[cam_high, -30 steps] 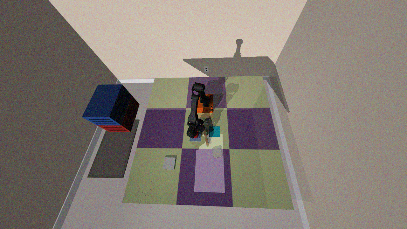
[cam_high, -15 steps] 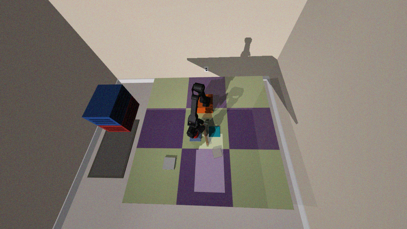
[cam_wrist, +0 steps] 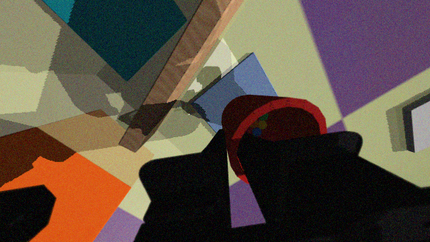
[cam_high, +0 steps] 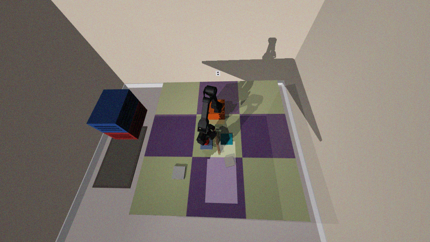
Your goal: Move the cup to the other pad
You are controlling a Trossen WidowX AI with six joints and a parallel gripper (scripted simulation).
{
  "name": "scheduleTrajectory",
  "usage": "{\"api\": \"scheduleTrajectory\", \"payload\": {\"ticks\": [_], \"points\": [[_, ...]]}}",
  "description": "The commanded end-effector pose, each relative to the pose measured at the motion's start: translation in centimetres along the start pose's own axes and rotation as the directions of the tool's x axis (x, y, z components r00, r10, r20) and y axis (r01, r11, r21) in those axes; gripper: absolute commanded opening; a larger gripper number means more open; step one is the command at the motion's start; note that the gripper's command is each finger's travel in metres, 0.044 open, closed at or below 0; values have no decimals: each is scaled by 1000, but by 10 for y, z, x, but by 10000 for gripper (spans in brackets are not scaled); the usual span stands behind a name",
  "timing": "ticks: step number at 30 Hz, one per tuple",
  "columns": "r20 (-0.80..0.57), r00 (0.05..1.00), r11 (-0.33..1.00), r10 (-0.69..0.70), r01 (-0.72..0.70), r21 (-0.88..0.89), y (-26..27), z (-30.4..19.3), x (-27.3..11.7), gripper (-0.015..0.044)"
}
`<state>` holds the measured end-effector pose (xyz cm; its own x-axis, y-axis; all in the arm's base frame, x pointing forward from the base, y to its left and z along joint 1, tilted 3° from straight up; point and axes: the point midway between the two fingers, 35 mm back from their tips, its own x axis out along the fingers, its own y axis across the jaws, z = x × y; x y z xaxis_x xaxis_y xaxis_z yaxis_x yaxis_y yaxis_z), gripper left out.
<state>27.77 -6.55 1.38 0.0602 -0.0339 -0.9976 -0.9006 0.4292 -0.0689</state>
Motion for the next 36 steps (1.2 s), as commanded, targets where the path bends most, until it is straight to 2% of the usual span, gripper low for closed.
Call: {"api": "scheduleTrajectory", "payload": {"ticks": [1, 10, 36], "points": [[-1, 1000, 1000, -6, 6, 1, -2, 1, -18, 0], [-3, 1000, 1000, -5, 5, -1, -1, 1, -50, 0], [1, 1000, 1000, -4, 4, -4, 3, 7, -48, 0]]}}
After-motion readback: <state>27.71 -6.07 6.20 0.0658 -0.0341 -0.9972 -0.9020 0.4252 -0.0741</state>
